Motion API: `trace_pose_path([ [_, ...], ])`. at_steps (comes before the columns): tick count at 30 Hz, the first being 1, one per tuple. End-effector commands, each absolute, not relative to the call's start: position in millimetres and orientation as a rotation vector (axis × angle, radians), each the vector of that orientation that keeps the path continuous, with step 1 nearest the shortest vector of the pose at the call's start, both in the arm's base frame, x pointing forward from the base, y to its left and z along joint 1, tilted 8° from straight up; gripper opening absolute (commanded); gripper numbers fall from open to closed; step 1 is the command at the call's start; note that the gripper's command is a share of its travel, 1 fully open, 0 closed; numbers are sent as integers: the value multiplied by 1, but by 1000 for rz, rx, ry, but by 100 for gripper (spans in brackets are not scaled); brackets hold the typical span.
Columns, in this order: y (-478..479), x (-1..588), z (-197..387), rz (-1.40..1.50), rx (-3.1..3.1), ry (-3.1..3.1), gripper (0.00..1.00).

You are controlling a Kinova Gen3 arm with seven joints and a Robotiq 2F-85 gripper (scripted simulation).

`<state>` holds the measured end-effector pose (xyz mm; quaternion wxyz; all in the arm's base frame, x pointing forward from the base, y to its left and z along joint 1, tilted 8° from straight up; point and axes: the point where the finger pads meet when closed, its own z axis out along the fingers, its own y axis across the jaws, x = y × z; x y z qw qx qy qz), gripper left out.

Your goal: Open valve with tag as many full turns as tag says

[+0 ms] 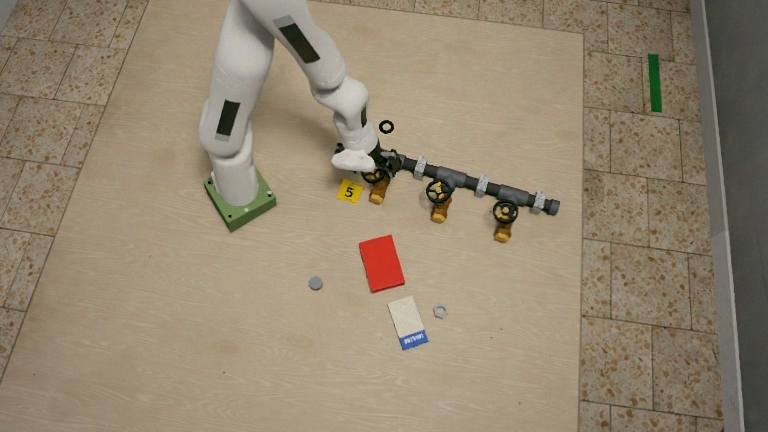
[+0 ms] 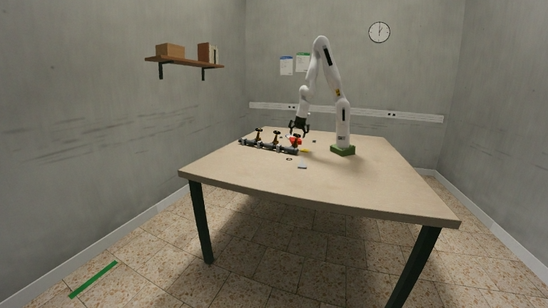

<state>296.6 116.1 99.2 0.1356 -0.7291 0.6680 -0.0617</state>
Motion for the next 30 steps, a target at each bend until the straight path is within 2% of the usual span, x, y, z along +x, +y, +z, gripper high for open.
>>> trace_pose_path([
  [1,116,297,100,-179,-2111,1934,100],
  [30,116,297,100,-136,-1890,2138,100],
])
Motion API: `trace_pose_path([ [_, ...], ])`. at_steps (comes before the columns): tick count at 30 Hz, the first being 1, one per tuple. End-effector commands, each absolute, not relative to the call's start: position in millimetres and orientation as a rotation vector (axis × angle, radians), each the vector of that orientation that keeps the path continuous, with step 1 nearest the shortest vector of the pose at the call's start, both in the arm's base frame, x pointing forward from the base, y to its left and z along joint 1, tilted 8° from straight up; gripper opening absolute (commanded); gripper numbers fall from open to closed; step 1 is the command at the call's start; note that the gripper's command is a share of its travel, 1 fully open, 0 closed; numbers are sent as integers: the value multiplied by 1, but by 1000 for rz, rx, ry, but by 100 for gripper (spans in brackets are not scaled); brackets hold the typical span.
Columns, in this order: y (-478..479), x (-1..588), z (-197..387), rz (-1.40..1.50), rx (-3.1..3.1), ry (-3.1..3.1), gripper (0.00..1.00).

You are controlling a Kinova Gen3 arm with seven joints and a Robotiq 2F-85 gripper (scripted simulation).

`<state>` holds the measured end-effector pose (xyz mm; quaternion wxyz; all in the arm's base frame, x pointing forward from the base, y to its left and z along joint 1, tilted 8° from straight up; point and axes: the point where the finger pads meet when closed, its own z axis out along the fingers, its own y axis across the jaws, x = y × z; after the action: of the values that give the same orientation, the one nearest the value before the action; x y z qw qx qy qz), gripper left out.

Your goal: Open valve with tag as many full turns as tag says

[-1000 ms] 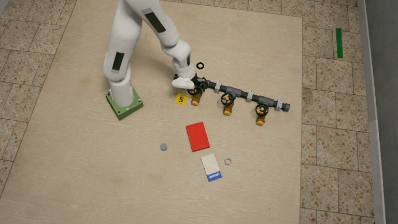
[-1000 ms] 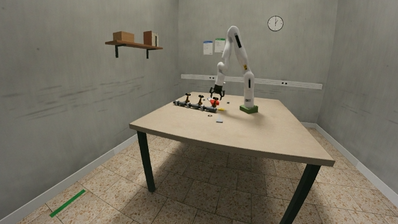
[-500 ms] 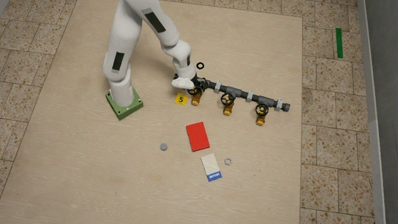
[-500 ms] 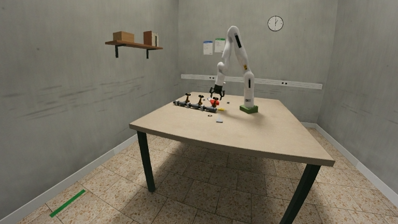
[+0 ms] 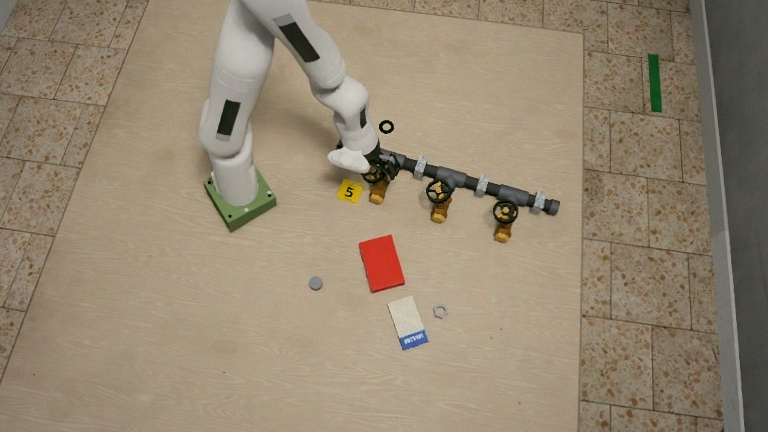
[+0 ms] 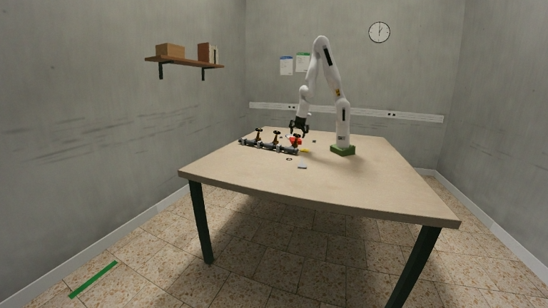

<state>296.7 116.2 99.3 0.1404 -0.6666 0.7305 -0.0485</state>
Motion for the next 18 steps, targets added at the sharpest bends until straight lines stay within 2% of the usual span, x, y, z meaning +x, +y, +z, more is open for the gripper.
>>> trace_pose_path([
  [1,116,297,100,-131,-1863,2160,100],
  [18,116,297,100,-14,-1199,2576,100],
])
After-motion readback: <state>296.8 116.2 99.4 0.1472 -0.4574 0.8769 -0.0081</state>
